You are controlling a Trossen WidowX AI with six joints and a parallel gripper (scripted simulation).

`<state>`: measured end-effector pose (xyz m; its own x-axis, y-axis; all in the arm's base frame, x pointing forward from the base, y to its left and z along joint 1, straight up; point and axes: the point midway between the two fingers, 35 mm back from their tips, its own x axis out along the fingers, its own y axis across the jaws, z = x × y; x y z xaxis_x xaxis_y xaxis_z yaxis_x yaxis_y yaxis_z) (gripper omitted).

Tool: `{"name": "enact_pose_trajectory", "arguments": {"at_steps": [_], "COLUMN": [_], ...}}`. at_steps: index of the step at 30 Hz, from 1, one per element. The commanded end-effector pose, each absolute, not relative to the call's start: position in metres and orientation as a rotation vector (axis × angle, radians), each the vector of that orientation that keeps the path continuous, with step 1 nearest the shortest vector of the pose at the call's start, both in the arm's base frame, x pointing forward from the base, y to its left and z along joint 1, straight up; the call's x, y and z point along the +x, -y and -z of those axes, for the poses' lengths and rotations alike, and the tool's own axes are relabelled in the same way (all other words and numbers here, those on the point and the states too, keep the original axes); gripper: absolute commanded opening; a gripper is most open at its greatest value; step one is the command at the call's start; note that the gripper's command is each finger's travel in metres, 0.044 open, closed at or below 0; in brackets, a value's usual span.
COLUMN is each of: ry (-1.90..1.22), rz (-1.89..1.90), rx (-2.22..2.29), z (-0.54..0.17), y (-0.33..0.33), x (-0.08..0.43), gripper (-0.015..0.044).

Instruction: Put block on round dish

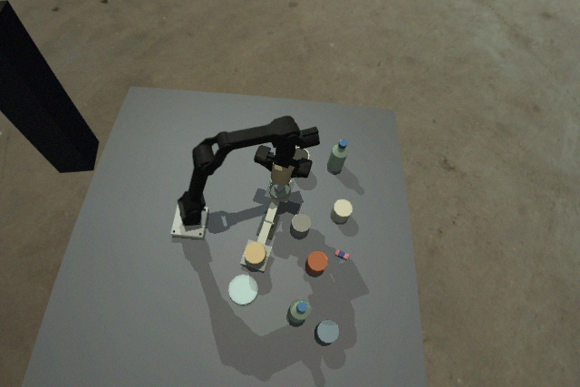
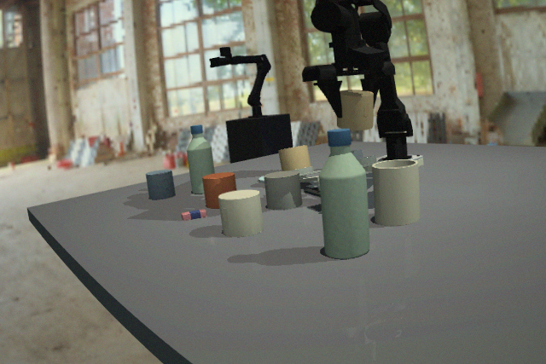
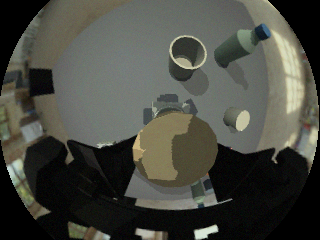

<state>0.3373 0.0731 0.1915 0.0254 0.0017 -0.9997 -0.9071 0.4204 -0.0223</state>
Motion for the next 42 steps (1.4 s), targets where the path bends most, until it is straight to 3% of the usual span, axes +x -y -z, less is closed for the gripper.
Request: {"name": "enact_pose_trajectory", "arguments": {"at_steps": [1, 21, 42], "ry": [-1.359, -1.344, -1.344], "rz": [-0.87, -0.882, -0.883], "rx": [-0.891, -0.878, -0.878], "z": [-0.191, -0.103, -0.056], "y": [-0.074, -0.193, -0.197], "x": [0.337, 0.267, 0.265], "gripper": [0.0, 0.0, 0.0]}}
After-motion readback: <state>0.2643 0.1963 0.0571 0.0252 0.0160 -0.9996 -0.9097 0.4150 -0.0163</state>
